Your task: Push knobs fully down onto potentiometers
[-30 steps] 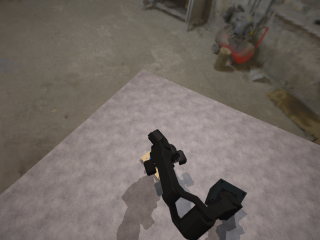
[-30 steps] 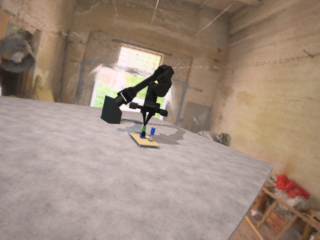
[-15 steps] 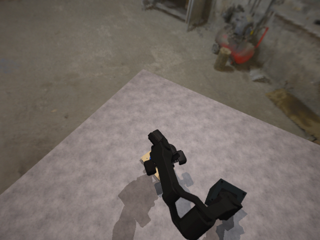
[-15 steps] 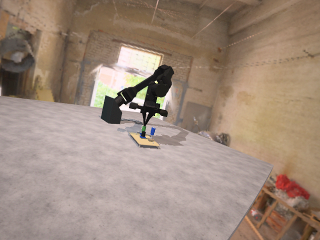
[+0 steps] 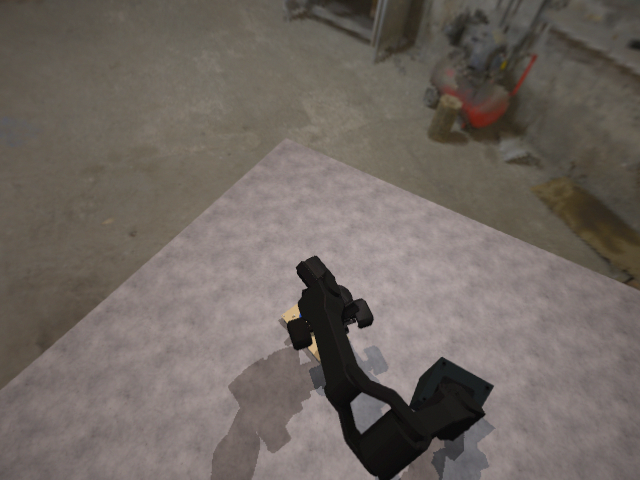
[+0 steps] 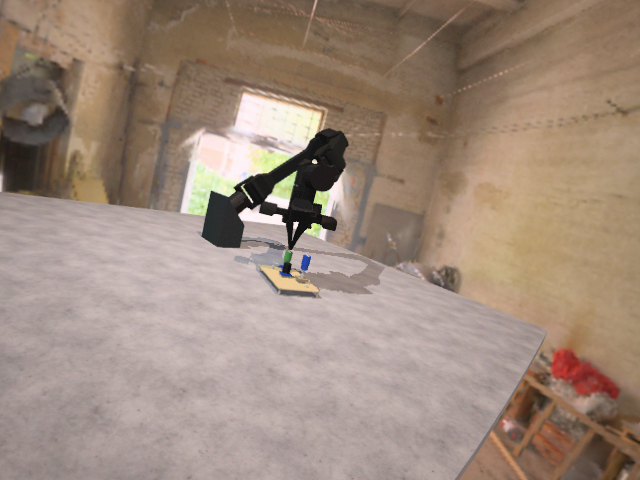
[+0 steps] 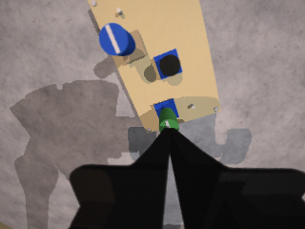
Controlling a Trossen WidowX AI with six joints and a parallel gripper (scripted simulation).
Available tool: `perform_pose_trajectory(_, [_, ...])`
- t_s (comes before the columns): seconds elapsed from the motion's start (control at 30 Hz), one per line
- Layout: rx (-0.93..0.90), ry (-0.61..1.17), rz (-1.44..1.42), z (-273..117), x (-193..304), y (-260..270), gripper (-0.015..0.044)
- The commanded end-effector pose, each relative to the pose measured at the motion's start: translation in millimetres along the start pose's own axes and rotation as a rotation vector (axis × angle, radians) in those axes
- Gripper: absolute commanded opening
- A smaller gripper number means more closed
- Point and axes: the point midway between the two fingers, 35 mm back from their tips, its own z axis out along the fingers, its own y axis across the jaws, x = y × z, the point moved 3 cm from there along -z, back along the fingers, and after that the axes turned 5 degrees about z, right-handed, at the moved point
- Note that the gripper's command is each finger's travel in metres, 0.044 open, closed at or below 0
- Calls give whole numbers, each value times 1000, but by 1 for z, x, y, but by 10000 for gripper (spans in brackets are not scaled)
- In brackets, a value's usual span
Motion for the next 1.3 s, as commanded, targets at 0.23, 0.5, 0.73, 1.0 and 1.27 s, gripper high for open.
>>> perform_pose_trajectory(0.23, [-1,-1,0,-3,0,0,157])
perform_pose_trajectory(0.5, [-18,-75,-40,-26,-10,2,53])
perform_pose_trajectory(0.73, [-23,-65,187,-30,-17,7,0])
perform_pose_trajectory(1.0, [-27,-54,461,-34,-25,13,0])
perform_pose_trajectory(1.27, [-29,-43,735,-39,-33,19,0])
